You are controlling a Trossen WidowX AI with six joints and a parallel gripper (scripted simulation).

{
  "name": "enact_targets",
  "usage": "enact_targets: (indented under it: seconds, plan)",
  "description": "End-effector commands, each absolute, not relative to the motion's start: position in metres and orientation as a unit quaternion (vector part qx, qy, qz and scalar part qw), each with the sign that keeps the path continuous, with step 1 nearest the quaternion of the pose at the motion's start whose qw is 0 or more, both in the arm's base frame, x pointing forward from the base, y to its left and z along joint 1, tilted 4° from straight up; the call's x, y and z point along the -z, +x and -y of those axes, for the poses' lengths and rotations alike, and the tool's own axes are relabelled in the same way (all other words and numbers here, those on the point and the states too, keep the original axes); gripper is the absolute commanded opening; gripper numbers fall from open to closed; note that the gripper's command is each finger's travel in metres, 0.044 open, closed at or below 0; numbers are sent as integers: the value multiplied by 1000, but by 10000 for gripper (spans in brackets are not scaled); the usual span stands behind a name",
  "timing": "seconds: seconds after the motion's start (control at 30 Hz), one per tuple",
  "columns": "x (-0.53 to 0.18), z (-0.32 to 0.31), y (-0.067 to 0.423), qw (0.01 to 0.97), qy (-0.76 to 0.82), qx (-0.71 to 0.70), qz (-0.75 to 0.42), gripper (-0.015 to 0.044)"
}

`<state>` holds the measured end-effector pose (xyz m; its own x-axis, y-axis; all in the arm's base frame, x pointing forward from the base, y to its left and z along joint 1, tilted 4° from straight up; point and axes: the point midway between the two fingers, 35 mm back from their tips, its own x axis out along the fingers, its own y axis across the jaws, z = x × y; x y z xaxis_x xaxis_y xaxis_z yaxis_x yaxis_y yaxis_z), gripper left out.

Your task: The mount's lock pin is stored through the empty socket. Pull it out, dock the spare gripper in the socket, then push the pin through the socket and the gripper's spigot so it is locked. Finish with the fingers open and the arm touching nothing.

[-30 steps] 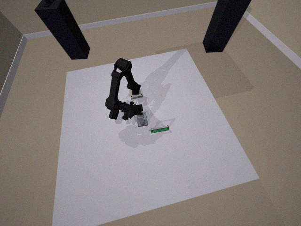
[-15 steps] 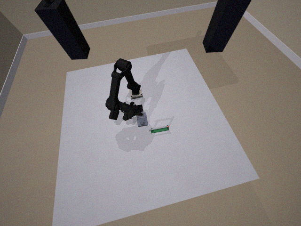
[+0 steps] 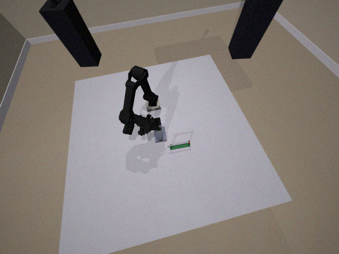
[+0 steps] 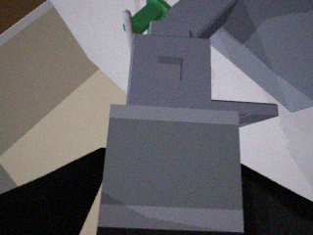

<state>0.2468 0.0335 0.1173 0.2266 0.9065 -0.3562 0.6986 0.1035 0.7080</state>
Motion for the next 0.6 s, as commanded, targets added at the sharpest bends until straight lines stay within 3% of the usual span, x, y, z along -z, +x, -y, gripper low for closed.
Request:
enact_targets:
  seconds: [0.0, 0.03, 0.57]
  plan:
    - [-117, -33, 247, 425, 658, -123, -609, 420]
    - [-117, -33, 247, 425, 658, -123, -609, 440]
    - [-135, -30, 226, 411, 665, -118, -613, 440]
